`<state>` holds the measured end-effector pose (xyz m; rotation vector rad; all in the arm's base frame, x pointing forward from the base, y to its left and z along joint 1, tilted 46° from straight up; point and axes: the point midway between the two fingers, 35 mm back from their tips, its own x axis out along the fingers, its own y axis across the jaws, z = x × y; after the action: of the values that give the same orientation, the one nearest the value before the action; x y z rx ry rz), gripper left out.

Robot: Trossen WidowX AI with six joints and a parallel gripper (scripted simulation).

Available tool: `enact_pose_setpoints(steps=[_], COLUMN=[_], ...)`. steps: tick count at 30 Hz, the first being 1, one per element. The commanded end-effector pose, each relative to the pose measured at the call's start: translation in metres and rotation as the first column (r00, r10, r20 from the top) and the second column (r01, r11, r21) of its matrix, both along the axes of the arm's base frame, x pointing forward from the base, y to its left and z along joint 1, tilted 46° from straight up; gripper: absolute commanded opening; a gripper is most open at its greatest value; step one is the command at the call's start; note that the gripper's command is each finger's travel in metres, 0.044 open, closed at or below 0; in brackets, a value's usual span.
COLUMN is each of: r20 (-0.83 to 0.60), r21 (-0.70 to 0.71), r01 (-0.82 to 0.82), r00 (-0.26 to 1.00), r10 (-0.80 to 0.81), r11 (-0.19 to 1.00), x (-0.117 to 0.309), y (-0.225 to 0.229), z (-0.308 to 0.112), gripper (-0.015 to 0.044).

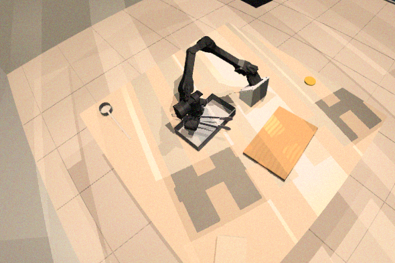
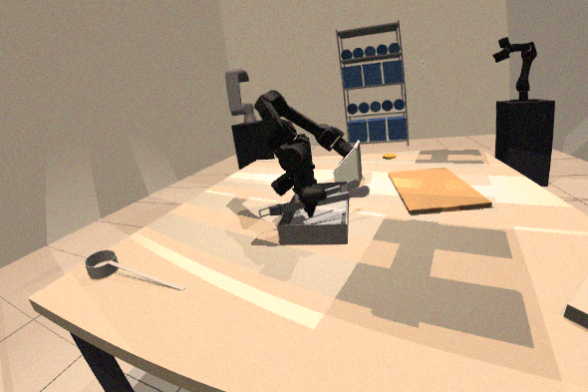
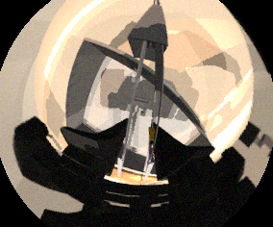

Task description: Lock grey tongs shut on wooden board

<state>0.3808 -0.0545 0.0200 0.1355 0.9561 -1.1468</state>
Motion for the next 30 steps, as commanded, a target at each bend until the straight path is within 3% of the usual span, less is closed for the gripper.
enact_pose_setpoints(steps=[1,20,26,30], r20=[0.005,0.005,0.005,0.003], r21=[0.004,0.004,0.004,0.007], r01=[0.000,0.000,0.000,-0.001], r00=[1.000,1.000,1.000,1.000], r10=[0.000,0.000,0.000,0.001], r11=[1.000,1.000,1.000,1.000], x=[0.001,0.001,0.001,0.003], y=[0.001,0.001,0.001,0.012], z=[0.000,0.000,0.000,0.009], gripper=[0.0141,0.0014,-0.0143,-0.0150])
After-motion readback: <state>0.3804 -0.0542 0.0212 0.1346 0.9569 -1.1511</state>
